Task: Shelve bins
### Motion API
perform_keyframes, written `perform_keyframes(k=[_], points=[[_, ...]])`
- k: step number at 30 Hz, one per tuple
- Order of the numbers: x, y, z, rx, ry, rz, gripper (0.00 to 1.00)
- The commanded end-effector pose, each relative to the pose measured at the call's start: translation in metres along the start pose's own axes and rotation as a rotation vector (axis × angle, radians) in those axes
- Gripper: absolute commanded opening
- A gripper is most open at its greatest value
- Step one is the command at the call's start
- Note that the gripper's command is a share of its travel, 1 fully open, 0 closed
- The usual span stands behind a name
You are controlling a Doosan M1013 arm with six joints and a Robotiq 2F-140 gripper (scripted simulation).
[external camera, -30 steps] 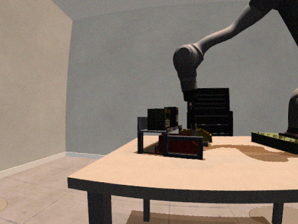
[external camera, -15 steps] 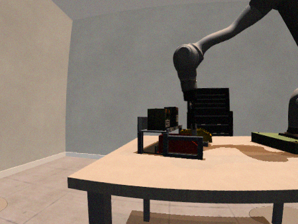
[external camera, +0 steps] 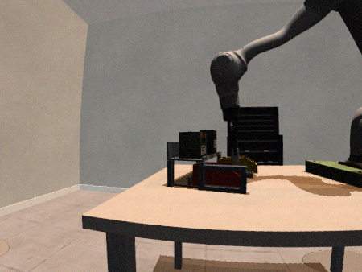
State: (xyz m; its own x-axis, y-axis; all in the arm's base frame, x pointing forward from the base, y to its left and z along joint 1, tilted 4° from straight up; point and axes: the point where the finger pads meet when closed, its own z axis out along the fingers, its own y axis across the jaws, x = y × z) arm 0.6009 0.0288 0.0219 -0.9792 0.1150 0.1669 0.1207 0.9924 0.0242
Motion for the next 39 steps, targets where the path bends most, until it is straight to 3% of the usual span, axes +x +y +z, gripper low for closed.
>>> perform_keyframes(k=[1, 39], points=[[0.000, 0.000, -0.004, 0.000, 0.000, 0.000, 0.15], [0.006, 0.000, -0.062, 0.000, 0.000, 0.000, 0.15]])
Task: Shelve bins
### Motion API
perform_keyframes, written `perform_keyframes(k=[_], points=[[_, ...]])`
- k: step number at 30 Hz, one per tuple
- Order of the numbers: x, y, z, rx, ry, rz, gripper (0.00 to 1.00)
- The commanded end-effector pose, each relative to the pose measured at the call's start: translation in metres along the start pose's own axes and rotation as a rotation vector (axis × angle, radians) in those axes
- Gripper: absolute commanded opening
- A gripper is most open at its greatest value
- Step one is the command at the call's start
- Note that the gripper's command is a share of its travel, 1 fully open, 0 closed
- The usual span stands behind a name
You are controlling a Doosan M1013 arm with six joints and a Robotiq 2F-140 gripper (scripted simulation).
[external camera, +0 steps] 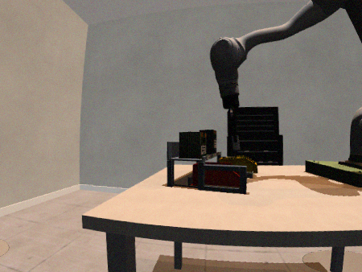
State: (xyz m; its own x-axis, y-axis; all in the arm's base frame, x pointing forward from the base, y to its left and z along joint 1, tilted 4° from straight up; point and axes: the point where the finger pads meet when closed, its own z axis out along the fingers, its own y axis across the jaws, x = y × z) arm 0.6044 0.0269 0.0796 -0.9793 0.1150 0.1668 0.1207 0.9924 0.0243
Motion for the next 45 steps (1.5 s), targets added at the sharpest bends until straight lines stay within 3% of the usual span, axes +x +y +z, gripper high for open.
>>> perform_keyframes(k=[1, 20, 44, 45], points=[[0.001, 0.000, -0.006, 0.000, 0.000, 0.000, 0.15], [0.003, 0.000, -0.027, 0.000, 0.000, 0.000, 0.15], [0.003, 0.000, -0.032, 0.000, 0.000, 0.000, 0.15], [0.003, 0.000, -0.032, 0.000, 0.000, 0.000, 0.10]])
